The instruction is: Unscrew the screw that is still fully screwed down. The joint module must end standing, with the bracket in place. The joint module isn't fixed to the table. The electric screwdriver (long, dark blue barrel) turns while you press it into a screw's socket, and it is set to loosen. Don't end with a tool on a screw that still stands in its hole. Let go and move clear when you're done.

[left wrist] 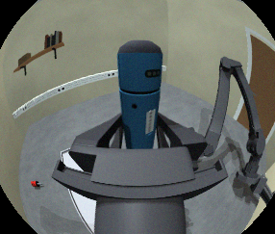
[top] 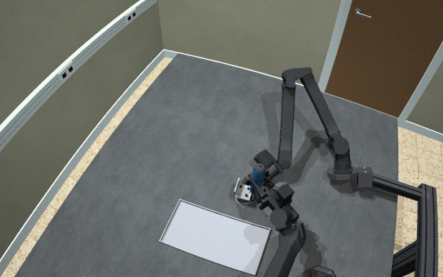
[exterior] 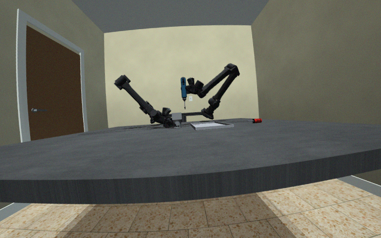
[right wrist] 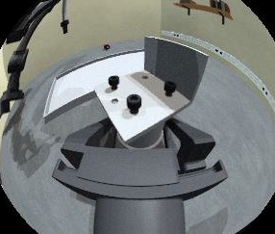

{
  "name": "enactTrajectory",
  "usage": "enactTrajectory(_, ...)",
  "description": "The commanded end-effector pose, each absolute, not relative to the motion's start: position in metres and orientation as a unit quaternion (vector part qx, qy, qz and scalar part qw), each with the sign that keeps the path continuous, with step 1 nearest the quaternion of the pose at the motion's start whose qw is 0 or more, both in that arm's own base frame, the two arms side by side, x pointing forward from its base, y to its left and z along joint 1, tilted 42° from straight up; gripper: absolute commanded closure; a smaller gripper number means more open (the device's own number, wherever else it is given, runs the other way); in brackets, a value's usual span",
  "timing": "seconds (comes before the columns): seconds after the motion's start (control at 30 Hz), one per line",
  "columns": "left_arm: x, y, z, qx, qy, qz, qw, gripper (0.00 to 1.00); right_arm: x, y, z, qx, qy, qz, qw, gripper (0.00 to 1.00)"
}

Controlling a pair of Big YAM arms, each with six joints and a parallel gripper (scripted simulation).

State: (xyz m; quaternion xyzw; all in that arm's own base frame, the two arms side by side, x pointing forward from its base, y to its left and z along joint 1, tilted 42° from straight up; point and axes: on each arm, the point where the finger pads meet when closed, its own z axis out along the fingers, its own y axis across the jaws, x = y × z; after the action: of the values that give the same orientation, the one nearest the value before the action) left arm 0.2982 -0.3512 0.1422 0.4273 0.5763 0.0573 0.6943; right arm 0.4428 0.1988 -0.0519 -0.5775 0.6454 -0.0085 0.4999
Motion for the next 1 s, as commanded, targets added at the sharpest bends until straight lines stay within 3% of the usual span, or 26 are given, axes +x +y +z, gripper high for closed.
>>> enactTrajectory(0.0, 0.298, -0.379, 0.171, 0.409, 0.559, 0.029, 0.721, 0.58, 0.445, 0.202, -0.047, -0.576, 0.642, -0.009, 0.506, 0.41)
enactTrajectory(0.97, 0.296, -0.388, 0.17, 0.417, 0.564, 0.033, 0.712, 0.58, 0.445, 0.202, -0.047, -0.576, 0.642, -0.009, 0.506, 0.41)
